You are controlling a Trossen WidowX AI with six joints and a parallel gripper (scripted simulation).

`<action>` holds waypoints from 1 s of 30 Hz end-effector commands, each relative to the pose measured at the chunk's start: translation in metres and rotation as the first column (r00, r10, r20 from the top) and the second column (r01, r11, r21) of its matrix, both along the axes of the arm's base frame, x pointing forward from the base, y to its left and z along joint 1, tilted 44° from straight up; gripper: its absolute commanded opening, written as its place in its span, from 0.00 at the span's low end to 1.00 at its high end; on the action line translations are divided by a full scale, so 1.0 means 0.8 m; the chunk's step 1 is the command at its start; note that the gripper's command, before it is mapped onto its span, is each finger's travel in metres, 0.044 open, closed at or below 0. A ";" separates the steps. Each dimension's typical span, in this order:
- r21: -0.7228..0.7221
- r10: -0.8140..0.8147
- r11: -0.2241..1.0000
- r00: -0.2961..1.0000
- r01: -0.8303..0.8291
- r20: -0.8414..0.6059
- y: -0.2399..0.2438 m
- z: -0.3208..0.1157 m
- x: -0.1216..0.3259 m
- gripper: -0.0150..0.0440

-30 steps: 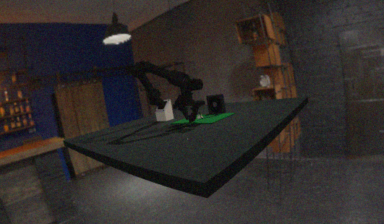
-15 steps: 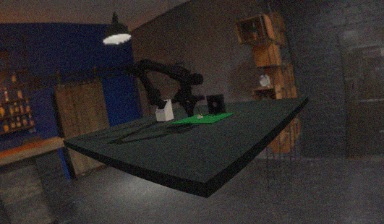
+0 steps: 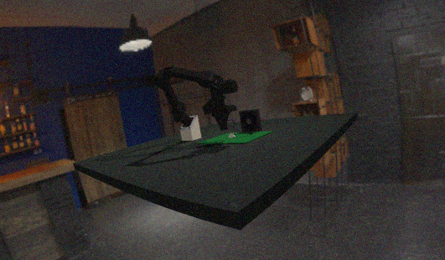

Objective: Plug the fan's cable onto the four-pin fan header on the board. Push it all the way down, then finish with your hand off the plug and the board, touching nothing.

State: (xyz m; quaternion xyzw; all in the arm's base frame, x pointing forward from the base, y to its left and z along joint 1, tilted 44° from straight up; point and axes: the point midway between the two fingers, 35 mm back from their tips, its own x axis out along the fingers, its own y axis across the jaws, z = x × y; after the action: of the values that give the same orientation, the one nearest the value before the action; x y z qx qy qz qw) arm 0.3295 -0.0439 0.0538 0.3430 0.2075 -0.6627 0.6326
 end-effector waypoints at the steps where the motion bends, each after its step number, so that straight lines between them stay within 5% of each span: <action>1: 0.012 -0.083 0.997 0.994 0.083 0.076 0.010 -0.011 -0.001 0.25; 21: 0.178 -0.525 0.842 0.698 0.509 0.487 0.059 -0.061 -0.016 0.25; 30: 0.197 -0.550 0.823 0.661 0.533 0.511 0.062 -0.066 -0.017 0.25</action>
State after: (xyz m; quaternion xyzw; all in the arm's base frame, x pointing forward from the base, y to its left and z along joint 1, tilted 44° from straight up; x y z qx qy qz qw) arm 0.3159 0.0048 0.0025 0.5700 -0.0808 -0.6908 0.4374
